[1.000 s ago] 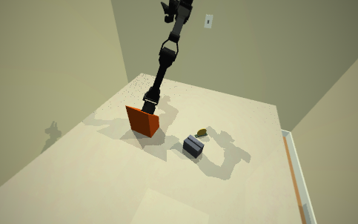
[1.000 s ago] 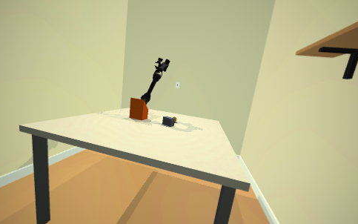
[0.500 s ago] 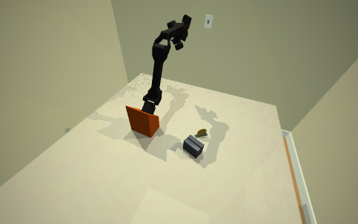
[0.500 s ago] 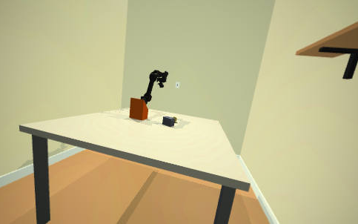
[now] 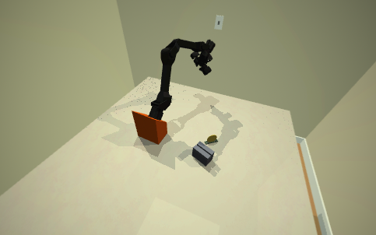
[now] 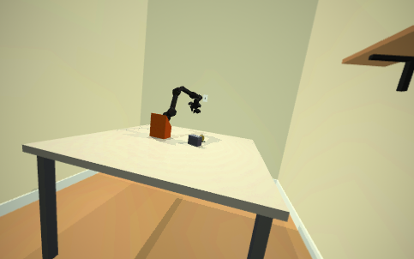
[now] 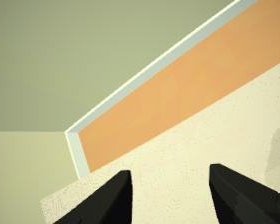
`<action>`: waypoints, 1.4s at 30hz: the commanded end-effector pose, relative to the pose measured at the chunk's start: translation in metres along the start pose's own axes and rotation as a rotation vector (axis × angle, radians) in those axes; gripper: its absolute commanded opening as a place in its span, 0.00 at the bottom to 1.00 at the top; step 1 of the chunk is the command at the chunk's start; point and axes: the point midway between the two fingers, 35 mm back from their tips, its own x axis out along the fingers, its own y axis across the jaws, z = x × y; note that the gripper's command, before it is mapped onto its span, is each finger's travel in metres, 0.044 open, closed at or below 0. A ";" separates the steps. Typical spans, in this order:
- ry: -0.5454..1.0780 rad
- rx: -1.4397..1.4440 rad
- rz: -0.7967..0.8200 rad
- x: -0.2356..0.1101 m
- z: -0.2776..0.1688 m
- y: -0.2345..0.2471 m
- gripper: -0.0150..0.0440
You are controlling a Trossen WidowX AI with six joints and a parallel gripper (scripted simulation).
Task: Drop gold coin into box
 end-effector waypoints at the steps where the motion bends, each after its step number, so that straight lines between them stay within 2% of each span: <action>1: 0.017 0.021 -0.152 -0.005 -0.006 -0.068 0.53; 10: 0.105 0.072 -0.420 -0.045 -0.040 -0.215 0.53; 21: 0.223 0.213 -0.625 -0.148 -0.131 -0.345 0.53; 27: 0.259 0.321 -0.669 -0.213 -0.201 -0.381 0.53; 32: 0.256 0.407 -0.670 -0.257 -0.260 -0.389 0.53; 38: 0.254 0.412 -0.669 -0.260 -0.265 -0.392 0.53; 42: 0.253 0.411 -0.668 -0.235 -0.277 -0.409 0.53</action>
